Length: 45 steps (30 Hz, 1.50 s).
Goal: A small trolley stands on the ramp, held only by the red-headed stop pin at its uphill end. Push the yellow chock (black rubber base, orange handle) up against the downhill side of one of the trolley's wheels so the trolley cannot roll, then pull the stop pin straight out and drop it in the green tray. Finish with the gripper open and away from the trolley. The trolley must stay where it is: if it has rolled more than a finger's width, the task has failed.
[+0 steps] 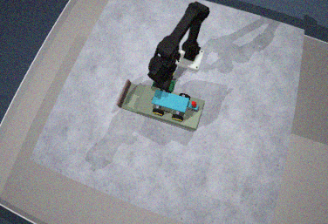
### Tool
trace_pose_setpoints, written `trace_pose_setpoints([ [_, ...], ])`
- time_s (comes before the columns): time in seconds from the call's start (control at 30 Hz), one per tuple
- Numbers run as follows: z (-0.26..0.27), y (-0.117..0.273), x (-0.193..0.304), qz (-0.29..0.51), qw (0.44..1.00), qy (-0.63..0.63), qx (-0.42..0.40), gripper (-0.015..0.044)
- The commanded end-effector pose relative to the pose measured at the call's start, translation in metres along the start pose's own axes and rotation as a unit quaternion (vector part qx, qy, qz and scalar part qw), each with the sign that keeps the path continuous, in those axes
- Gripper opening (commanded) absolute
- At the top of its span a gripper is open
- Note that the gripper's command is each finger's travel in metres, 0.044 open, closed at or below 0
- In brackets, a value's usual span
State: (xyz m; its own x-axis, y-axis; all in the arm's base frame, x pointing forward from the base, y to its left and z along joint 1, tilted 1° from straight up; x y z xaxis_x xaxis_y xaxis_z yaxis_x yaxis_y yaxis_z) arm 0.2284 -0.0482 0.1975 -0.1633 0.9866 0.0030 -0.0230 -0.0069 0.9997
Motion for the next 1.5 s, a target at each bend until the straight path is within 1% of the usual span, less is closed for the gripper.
trace_pose_setpoints([
  [0.0, 0.001, -0.001, -0.017, 0.000, 1.000, 0.002, -0.003, 0.0000],
  [0.83, 0.005, -0.011, -0.109, -0.005, 1.000, 0.002, -0.002, 0.0000],
  [0.93, 0.006, -0.011, -0.113, -0.005, 1.000, -0.001, -0.002, 0.0000],
  [1.2, 0.006, -0.011, -0.114, 0.005, 0.992, -0.124, 0.001, 0.0000],
  [1.47, 0.006, -0.011, -0.115, 0.015, 0.965, -0.262, 0.006, 0.0000],
])
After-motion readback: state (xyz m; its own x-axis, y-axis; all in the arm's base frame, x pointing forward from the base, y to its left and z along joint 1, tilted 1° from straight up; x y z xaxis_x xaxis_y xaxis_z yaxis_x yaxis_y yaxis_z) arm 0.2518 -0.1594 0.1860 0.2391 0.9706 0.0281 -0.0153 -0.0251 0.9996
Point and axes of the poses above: the point midway between the two fingers, 35 mm back from their tips, its own y axis back along the fingers, its own z axis across the jaws, x = y × z, the point moved 2 cm from there along y, back along the fingers, and after that the axes turned 8 degrees about y, right-handed, at the moved point
